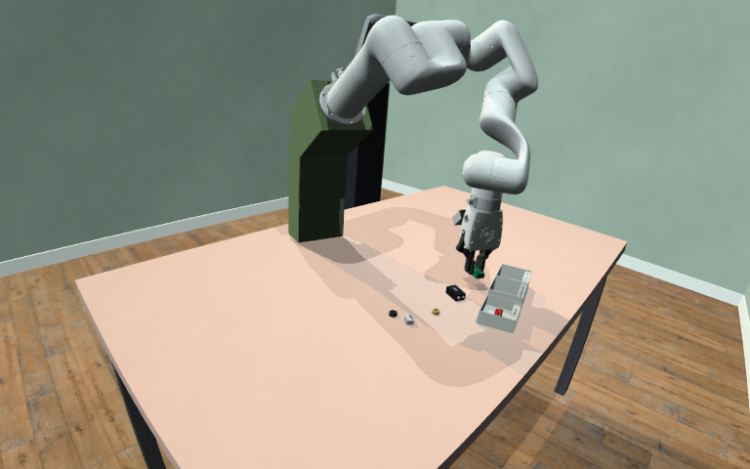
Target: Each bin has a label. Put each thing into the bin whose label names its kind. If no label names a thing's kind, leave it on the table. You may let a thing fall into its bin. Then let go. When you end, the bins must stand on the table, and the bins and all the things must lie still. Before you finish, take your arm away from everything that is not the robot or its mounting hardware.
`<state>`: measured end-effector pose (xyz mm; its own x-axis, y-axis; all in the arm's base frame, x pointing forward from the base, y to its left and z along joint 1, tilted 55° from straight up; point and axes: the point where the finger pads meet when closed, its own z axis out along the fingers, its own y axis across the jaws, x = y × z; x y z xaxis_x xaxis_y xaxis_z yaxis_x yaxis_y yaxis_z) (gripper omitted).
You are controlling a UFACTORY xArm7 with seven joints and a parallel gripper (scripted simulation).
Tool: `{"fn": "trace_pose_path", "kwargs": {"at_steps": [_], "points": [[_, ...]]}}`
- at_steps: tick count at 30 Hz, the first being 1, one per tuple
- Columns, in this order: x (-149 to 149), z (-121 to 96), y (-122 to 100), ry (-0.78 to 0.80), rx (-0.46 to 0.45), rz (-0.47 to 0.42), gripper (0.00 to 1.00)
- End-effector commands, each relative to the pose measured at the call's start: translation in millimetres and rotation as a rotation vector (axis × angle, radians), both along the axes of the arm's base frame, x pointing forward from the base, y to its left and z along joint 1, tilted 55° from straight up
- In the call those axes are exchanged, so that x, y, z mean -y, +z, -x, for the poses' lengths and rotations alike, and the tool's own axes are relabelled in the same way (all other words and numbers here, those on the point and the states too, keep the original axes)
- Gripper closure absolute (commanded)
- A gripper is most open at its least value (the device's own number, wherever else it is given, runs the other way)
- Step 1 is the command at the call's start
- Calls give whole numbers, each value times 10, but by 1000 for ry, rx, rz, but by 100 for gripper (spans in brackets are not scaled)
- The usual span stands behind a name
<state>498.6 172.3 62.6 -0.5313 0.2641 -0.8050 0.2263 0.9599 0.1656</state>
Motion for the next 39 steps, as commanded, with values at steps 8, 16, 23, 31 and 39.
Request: {"fn": "trace_pose_path", "kwargs": {"at_steps": [8,16,23,31,39], "points": [[-33,236,172,1,1,-1,100],[-34,236,172,1,1,-1,100],[-36,269,195,1,1,-1,100],[-24,125,448,1,1,-1,100],[-4,-114,793,-173,32,-253,100]]}}
